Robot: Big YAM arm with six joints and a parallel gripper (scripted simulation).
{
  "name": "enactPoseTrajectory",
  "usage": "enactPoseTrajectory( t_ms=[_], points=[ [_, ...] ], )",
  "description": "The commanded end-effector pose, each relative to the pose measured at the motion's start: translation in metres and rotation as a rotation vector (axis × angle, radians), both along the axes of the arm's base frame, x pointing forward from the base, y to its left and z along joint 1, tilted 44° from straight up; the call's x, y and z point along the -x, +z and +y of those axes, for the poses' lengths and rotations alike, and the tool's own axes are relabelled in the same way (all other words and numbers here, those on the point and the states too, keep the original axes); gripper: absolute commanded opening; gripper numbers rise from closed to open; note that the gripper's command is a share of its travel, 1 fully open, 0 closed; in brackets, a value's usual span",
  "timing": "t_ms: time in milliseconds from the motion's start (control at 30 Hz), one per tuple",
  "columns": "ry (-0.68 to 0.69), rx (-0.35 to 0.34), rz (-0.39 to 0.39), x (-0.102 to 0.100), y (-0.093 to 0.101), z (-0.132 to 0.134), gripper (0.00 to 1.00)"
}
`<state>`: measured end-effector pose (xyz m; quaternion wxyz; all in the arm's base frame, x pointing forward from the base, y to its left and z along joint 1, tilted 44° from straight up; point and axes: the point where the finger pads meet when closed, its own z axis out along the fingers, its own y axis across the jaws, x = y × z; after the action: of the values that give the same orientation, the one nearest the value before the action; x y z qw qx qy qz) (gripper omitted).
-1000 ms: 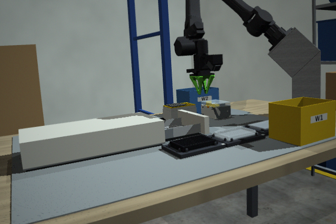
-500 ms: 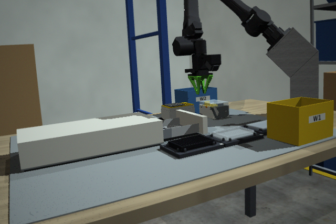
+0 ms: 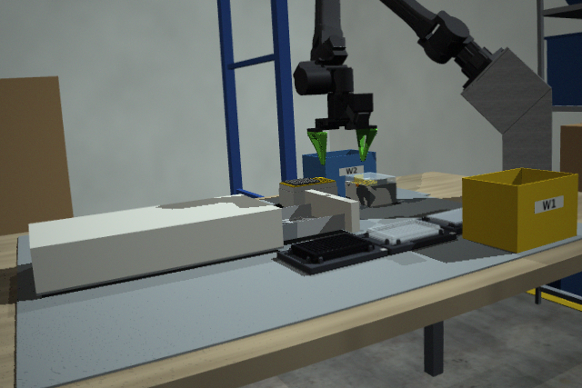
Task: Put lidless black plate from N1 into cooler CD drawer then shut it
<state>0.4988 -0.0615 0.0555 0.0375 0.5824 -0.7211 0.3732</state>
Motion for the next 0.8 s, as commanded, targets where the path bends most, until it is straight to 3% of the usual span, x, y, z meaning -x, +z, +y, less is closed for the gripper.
enactPoseTrajectory(
  t_ms=[0, 500, 567, 767],
  points=[
    [-0.052, -0.045, -0.064, -0.011, 0.0, 0.02, 1.0],
    [-0.409, -0.242, -0.355, -0.056, -0.007, 0.063, 1.0],
    [-0.409, -0.242, -0.355, -0.056, -0.007, 0.063, 1.0],
    [-0.552, -0.321, -0.471, -0.074, -0.01, 0.08, 1.0]
  ],
)
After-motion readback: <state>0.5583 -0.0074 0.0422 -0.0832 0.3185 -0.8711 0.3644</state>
